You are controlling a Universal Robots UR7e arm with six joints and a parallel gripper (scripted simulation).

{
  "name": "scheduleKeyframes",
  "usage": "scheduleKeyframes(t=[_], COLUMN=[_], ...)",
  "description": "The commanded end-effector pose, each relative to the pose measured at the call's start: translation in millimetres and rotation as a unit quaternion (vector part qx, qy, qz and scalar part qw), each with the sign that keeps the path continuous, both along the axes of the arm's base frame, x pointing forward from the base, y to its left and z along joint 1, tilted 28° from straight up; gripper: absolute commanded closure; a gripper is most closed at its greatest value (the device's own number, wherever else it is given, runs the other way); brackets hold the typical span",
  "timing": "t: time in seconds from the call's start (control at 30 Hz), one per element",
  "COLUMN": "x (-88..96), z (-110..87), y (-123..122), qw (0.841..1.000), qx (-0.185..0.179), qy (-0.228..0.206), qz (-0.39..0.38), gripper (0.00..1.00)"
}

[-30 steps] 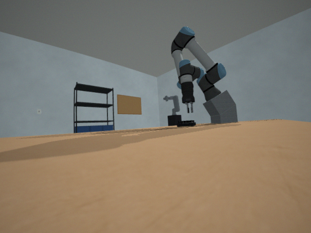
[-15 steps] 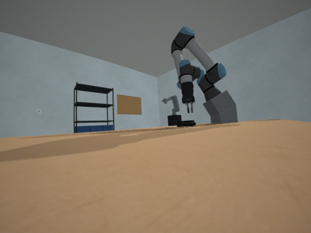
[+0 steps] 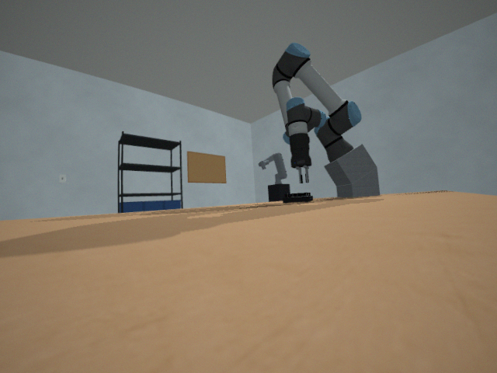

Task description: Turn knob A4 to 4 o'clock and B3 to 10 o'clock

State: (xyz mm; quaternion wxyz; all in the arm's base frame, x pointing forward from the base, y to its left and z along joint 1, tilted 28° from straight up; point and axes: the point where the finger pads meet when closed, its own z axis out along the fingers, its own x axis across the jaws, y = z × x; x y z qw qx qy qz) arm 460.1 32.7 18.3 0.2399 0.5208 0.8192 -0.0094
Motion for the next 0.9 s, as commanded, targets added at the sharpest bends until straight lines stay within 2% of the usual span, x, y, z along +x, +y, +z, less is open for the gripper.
scheduleKeyframes(t=[0.0,0.87], x=[1.5,12.0], z=[-2.3,-26.8], y=[-0.6,-7.1], qw=[1.000,1.000], qx=[0.000,0.000], qy=[-0.001,-0.001], qz=[0.000,0.000], gripper=[0.54,0.54])
